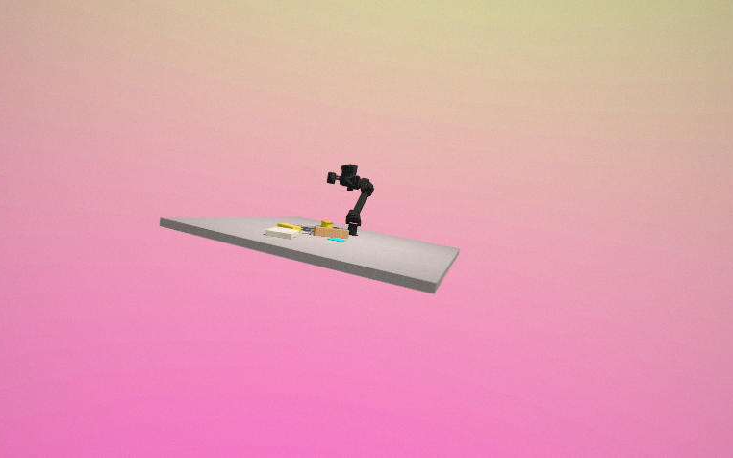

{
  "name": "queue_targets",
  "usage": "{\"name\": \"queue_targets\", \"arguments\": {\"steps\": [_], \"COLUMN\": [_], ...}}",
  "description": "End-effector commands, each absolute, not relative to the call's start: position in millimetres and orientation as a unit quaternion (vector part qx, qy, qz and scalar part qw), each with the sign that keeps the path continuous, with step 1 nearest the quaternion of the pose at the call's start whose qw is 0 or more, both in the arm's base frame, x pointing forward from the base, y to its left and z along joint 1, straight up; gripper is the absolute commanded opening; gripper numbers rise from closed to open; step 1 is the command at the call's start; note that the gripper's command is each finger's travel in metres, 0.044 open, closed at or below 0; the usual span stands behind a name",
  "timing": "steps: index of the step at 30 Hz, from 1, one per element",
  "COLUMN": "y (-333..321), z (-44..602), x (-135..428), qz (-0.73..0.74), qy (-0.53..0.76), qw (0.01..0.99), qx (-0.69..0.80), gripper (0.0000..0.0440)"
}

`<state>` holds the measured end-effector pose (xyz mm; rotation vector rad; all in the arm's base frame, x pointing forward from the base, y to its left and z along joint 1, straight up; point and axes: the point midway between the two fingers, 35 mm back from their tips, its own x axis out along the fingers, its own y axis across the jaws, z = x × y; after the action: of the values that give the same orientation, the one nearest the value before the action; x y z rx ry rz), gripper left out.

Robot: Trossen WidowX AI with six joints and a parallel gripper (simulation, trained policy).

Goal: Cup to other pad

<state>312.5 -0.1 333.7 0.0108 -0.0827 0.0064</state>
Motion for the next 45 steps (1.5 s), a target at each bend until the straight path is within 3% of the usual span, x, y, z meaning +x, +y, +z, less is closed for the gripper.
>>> {"name": "queue_targets", "arguments": {"steps": [1,11,13,19,28,45], "y": [0.0,6.6,9.0,18.8,32.9,52.5], "z": [332.7,317.5,314.2,307.3,299.9,278.1], "x": [312.2,309.8,309.6,309.4,308.9,304.0], "qz": [0.003,0.005,0.007,0.018,0.028,0.015], "qy": [-0.038,0.015,0.028,0.071,0.136,0.273], "qw": [0.999,0.999,0.998,0.993,0.981,0.943], "qx": [0.009,0.052,0.061,0.091,0.135,0.191], "gripper": [0.0374,0.0111,0.0083,0.0078,0.0117,0.0104]}}
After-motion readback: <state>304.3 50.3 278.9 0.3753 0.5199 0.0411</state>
